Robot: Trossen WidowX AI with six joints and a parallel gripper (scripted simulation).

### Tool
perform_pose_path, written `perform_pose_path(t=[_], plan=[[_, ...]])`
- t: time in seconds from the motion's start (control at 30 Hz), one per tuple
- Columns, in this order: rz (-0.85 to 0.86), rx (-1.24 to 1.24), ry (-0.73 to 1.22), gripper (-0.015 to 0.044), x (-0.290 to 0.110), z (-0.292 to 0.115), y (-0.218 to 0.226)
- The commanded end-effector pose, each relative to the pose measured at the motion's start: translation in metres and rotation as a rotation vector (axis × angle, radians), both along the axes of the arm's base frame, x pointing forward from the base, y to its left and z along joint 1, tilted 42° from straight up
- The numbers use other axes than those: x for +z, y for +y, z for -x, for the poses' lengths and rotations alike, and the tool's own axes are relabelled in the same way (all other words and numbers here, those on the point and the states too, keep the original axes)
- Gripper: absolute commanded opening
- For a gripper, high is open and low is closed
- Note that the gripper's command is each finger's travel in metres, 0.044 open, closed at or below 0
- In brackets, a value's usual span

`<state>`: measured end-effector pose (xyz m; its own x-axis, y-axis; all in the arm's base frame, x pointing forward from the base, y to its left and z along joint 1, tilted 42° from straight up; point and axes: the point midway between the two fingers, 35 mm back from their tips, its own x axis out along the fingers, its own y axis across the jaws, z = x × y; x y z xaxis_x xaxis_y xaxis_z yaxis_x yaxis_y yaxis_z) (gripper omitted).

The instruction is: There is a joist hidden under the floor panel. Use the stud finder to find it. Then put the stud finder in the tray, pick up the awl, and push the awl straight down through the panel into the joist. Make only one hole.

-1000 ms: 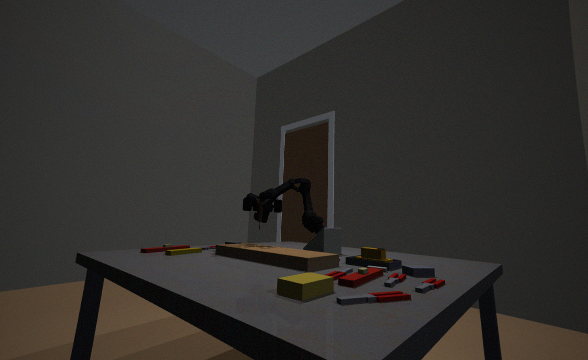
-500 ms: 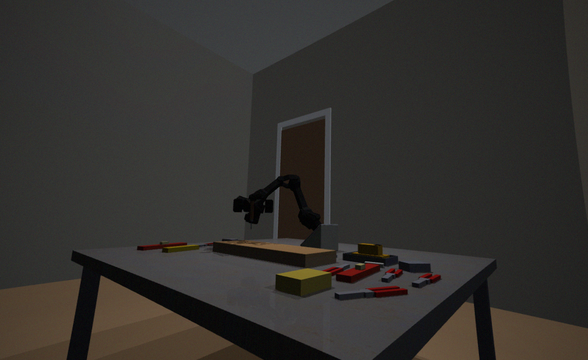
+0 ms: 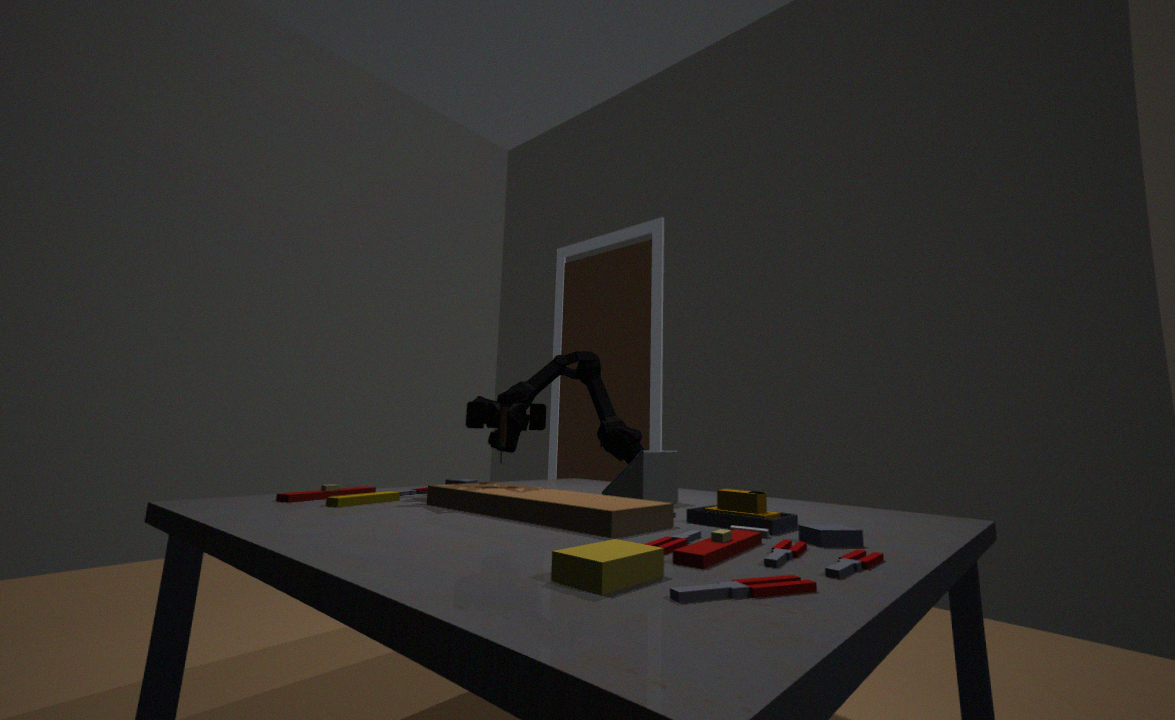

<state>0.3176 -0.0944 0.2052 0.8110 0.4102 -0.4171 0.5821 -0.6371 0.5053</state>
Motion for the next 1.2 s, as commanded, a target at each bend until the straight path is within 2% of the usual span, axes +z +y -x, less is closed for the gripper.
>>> perform_pose_path(t=[0.0,1.17], plan=[[-0.003,0.008,-0.002,0.0,-0.003,0.0,-0.002],[-0.002,0.008,-0.002,0.0,-0.028,0.003,-0.023]])
